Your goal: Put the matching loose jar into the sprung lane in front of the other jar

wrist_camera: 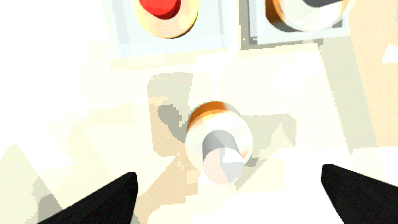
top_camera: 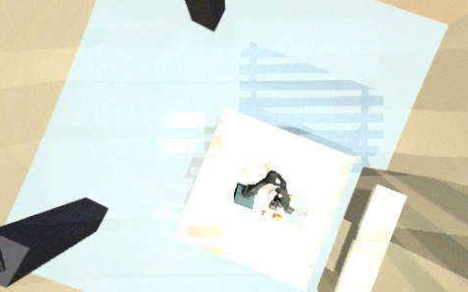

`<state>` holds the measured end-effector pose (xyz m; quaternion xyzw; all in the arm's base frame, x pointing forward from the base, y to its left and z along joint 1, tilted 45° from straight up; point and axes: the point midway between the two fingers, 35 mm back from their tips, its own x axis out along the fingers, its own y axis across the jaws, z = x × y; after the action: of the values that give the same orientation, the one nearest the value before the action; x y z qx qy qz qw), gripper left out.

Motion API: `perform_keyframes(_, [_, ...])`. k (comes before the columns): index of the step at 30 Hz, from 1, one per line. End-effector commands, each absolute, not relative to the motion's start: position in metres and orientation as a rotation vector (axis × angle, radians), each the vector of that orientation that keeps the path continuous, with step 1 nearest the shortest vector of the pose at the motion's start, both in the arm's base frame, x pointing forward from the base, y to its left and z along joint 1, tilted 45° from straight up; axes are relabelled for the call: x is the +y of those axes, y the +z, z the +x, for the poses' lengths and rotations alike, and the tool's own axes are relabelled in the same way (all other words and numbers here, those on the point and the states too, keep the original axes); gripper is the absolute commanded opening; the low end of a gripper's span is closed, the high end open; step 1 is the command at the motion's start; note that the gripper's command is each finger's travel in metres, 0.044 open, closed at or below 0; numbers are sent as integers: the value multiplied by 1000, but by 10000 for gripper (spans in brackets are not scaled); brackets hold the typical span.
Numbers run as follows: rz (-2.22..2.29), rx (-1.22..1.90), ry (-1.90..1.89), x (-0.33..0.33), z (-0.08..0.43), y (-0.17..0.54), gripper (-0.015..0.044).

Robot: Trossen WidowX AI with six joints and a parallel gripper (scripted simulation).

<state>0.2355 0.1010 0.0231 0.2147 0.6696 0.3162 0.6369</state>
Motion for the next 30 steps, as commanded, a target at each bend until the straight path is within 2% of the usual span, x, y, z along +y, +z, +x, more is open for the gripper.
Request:
perform_keyframes(1, [500, 1526, 720, 105, 235, 20, 440])
perform_keyframes(28, [502, 1526, 722, 136, 230, -11, 440])
perform_keyframes(30, [502, 1526, 722, 136, 230, -11, 388])
